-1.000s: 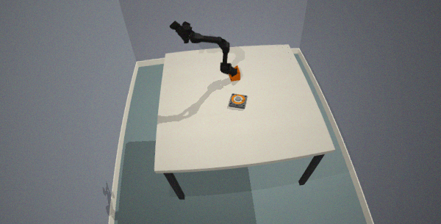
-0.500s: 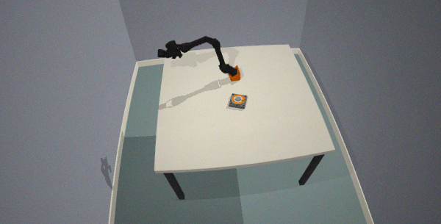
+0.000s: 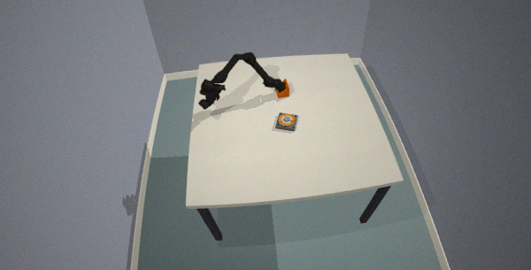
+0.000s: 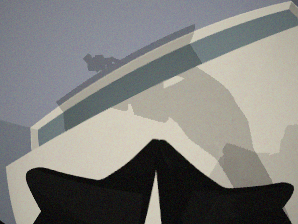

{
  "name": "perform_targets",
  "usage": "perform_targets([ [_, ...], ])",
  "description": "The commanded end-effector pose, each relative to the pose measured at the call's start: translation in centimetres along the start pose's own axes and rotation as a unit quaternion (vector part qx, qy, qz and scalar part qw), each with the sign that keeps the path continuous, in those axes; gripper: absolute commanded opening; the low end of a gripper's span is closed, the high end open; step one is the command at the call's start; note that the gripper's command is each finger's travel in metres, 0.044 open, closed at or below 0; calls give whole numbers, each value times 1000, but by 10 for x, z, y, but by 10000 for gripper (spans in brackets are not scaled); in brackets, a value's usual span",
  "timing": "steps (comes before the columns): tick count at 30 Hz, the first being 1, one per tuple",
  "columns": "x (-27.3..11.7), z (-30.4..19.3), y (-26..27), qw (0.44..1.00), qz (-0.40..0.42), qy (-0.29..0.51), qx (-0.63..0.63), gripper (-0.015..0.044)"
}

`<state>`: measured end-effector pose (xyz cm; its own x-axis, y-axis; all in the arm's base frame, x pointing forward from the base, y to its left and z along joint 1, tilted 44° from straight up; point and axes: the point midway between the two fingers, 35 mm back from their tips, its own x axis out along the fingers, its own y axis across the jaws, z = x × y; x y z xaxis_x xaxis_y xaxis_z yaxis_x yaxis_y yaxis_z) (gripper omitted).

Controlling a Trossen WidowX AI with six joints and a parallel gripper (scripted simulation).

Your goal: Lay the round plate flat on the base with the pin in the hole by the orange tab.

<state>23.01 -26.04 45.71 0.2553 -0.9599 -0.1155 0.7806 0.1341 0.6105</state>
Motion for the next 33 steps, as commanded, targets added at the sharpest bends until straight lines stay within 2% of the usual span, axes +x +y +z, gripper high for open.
perform_targets([
  [1, -4, -71, 18, 994, 15, 85, -72, 0],
  [5, -22, -147, 30, 973, 31, 167, -155, 0],
  [7, -28, -164, 32, 966, 37, 186, -175, 0],
  [13, -92, -277, 30, 894, 82, 304, -320, 0],
  [15, -102, -291, 27, 881, 85, 315, -343, 0],
  [18, -144, -343, 8, 823, 97, 353, -434, 0],
  [21, -180, -377, -14, 769, 106, 372, -509, 0],
  [23, -191, -386, -21, 753, 109, 376, -529, 0],
  [29, -272, -435, -91, 599, 128, 369, -699, 0],
  [31, -280, -438, -99, 581, 130, 364, -716, 0],
  [33, -301, -444, -124, 529, 134, 346, -763, 0],
])
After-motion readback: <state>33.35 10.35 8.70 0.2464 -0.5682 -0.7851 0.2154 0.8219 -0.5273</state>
